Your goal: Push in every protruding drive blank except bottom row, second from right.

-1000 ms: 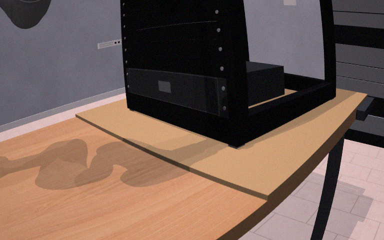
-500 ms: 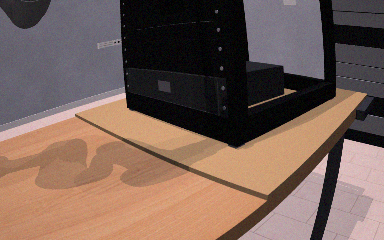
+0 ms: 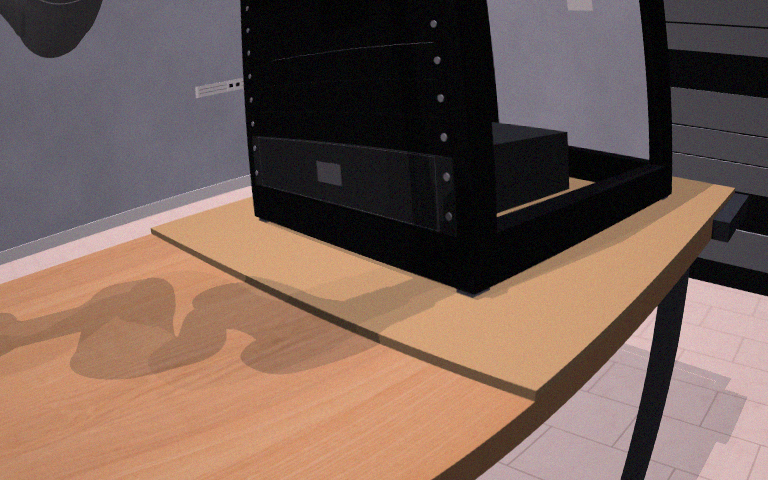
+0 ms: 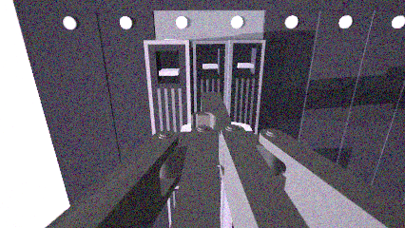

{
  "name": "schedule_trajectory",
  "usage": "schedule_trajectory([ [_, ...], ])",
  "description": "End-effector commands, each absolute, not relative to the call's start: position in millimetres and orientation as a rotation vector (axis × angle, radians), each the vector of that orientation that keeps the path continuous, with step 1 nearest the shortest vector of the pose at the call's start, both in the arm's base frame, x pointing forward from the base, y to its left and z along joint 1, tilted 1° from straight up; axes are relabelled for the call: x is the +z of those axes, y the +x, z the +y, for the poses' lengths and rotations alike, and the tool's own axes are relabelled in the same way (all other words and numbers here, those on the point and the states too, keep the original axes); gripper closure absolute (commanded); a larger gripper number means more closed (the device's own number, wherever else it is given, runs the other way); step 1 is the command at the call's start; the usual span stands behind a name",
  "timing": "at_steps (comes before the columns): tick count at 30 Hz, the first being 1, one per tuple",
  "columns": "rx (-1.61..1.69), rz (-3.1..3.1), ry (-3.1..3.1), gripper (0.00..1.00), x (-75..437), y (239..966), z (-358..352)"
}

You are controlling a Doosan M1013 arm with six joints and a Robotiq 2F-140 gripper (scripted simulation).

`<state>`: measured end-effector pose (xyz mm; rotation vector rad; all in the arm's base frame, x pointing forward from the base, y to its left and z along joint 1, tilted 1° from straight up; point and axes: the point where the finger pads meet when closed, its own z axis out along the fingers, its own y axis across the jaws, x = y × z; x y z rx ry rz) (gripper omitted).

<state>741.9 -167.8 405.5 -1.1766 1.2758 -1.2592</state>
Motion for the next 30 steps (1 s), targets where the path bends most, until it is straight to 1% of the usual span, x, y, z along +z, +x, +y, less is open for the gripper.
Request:
schedule_trajectory([
  [1, -1.26, 1.275, -1.175, 0.9, 406.5, 742.1, -168.0],
  [9, -1.26, 1.275, -1.175, 0.9, 406.5, 737.1, -167.6],
  [22, -1.26, 1.275, -1.175, 0.9, 407.1, 670.8, -162.4],
  [30, -1.26, 1.275, -1.175, 0.9, 407.2, 660.1, -161.6],
])
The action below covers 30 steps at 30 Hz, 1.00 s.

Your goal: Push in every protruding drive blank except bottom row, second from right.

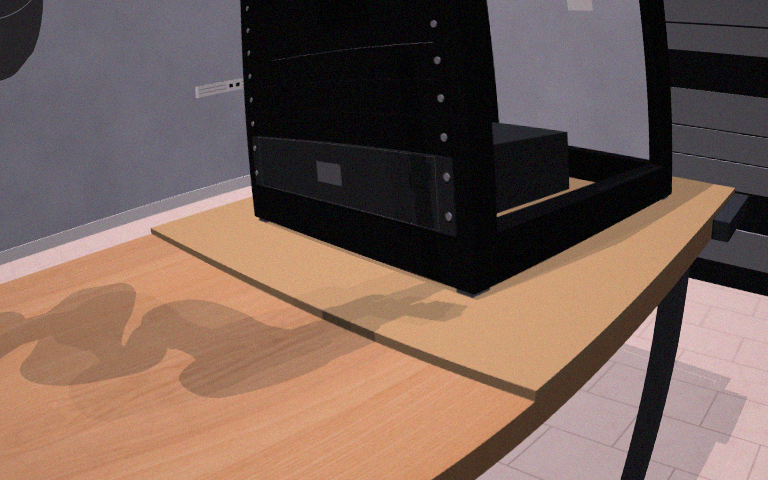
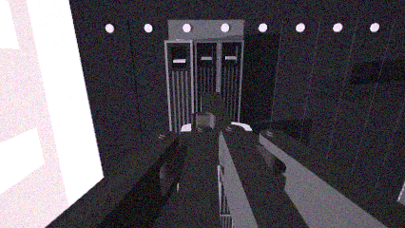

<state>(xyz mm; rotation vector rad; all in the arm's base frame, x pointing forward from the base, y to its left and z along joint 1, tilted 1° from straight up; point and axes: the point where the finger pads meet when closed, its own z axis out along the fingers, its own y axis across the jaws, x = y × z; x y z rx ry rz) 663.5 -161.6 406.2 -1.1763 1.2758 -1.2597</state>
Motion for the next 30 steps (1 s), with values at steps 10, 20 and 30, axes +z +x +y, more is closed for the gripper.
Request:
schedule_trajectory([
  [10, -1.26, 1.275, -1.175, 0.9, 407.2, 660.1, -161.6],
  [20, -1.26, 1.275, -1.175, 0.9, 423.9, 660.2, -161.7],
  [30, -1.26, 1.275, -1.175, 0.9, 435.5, 668.4, -162.3],
])
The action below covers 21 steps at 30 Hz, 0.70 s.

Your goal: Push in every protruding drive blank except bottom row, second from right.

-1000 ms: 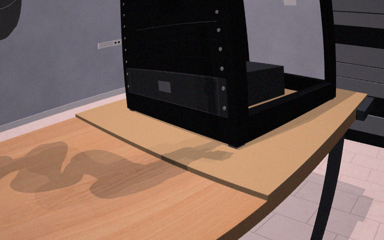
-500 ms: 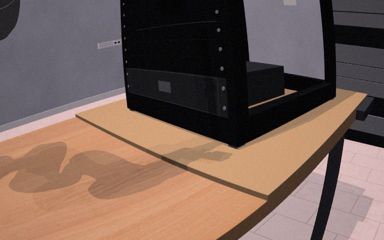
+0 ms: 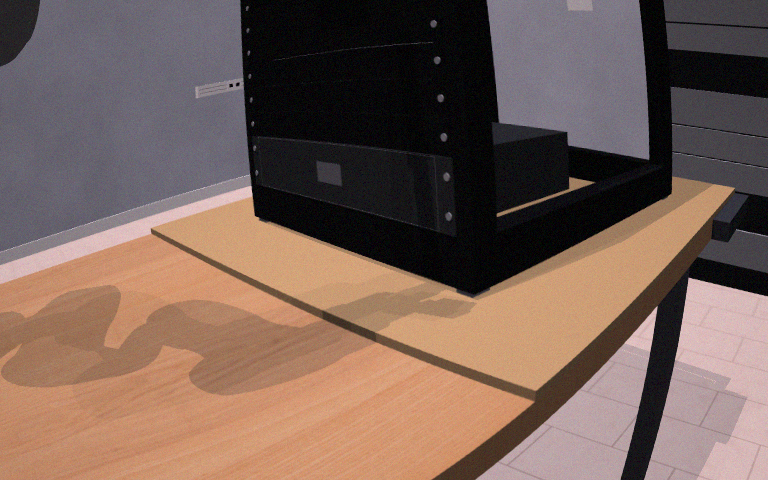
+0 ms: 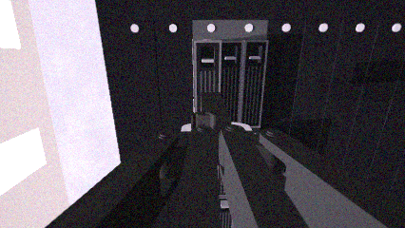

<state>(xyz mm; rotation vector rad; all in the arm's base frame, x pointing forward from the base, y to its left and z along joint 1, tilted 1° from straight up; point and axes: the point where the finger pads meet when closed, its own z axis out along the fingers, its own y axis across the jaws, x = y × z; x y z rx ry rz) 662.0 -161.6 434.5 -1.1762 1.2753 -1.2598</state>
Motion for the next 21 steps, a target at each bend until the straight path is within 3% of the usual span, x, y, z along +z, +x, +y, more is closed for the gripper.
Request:
schedule_trajectory([
  [1, -1.26, 1.275, -1.175, 0.9, 435.4, 673.7, -162.8],
  [21, -1.26, 1.275, -1.175, 0.9, 435.2, 699.5, -164.8],
])
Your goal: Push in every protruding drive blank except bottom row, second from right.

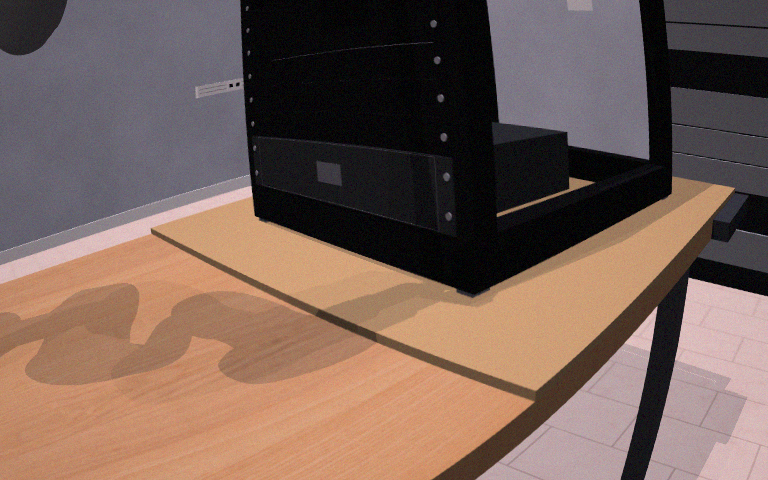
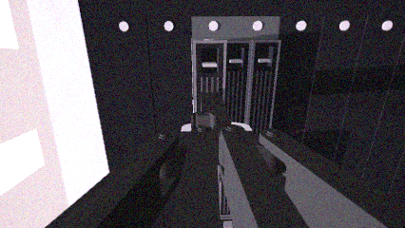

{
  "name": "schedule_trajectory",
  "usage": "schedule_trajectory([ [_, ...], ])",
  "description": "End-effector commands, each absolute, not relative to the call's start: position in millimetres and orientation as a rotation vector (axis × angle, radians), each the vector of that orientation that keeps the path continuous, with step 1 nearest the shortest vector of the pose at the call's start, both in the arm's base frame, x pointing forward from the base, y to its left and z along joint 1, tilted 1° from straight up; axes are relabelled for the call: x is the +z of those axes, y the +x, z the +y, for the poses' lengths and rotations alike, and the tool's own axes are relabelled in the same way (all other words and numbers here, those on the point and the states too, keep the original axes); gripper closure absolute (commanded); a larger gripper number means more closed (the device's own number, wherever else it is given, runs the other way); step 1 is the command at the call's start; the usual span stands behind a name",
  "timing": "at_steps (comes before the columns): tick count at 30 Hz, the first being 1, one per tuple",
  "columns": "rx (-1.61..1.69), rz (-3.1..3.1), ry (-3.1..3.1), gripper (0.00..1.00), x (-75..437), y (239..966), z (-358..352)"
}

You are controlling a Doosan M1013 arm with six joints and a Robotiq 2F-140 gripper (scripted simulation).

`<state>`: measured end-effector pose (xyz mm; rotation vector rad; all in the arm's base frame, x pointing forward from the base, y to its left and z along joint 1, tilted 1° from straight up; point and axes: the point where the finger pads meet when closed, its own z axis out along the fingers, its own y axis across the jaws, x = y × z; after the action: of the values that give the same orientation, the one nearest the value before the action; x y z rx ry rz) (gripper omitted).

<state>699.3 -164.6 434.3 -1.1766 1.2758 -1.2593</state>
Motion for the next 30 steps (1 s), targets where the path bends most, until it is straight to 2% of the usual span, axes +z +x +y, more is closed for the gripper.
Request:
schedule_trajectory([
  [1, -1.26, 1.275, -1.175, 0.9, 435.2, 699.5, -164.8],
  [30, -1.26, 1.275, -1.175, 0.9, 435.2, 706.9, -165.3],
])
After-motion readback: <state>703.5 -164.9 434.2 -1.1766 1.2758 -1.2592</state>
